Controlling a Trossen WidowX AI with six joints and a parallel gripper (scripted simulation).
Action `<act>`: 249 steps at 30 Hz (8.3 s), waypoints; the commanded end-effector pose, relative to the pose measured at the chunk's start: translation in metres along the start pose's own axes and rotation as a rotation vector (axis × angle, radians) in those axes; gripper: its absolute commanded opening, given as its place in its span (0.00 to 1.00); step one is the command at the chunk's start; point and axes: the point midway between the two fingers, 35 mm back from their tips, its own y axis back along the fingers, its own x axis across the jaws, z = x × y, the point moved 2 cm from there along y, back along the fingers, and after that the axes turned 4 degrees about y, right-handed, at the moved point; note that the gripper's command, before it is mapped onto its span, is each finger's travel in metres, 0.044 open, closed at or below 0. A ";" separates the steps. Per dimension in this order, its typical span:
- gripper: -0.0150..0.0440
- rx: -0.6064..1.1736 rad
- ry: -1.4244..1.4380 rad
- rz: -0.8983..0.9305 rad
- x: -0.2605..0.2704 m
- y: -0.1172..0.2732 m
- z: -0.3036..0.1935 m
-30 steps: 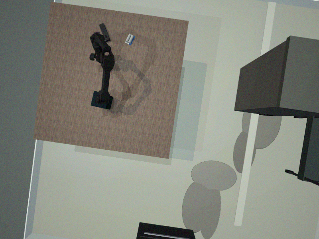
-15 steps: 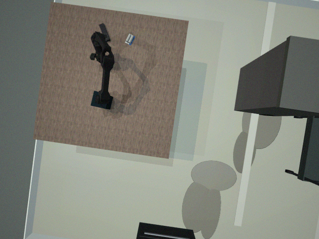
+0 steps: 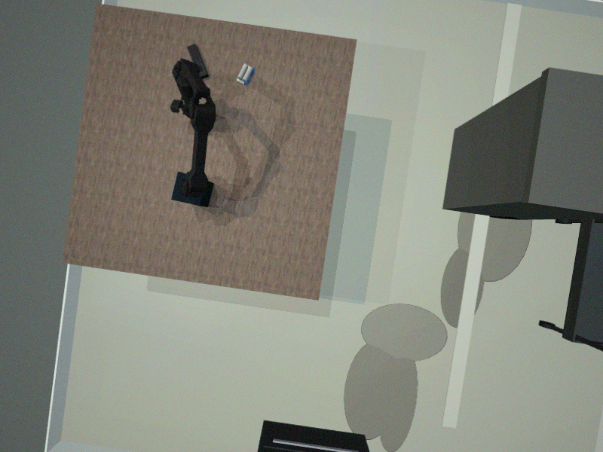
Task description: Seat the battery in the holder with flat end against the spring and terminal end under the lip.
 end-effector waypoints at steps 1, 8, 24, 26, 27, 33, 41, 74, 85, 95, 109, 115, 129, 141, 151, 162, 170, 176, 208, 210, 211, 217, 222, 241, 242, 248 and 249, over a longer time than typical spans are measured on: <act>0.38 0.002 -0.003 0.002 0.001 0.000 0.002; 0.38 0.002 -0.003 0.002 0.000 0.001 0.005; 0.38 0.004 -0.002 0.001 0.000 0.004 0.011; 0.38 0.004 -0.002 0.002 0.000 0.004 0.011; 0.38 0.004 -0.002 0.002 0.000 0.004 0.012; 0.38 0.001 -0.001 0.002 0.000 0.006 0.014; 0.38 -0.004 -0.001 0.004 -0.001 0.008 0.018; 0.38 -0.113 0.010 0.014 0.003 0.004 0.020; 0.38 -0.151 0.013 0.016 0.003 0.002 0.020; 0.38 -0.184 0.015 0.017 0.004 0.001 0.020; 0.38 -0.230 0.018 0.018 0.004 -0.002 0.018; 0.38 -0.249 0.018 0.018 0.004 -0.003 0.017; 0.38 -0.291 0.020 0.018 0.003 -0.005 0.015; 0.38 -0.327 0.021 0.018 0.002 -0.008 0.012; 0.38 -0.358 0.022 0.019 0.001 -0.010 0.009; 0.38 -0.394 0.022 0.019 0.000 -0.012 0.006; 0.38 -0.420 0.023 0.020 -0.001 -0.013 0.004; 0.38 -0.425 0.023 0.021 -0.001 -0.014 0.003; 0.38 -0.445 0.026 0.027 -0.001 -0.021 -0.010; 0.38 -0.445 0.026 0.027 -0.001 -0.021 -0.010; 0.38 -0.445 0.026 0.027 -0.001 -0.021 -0.010; 0.52 -0.445 0.026 0.027 -0.001 -0.021 -0.010; 0.56 -0.446 0.025 0.028 -0.001 -0.018 -0.011; 1.00 -0.447 0.024 0.033 0.006 0.057 -0.052; 1.00 -0.447 0.024 0.033 0.007 0.057 -0.052; 1.00 -0.447 0.024 0.033 0.007 0.057 -0.052; 1.00 -0.447 0.024 0.033 0.007 0.057 -0.052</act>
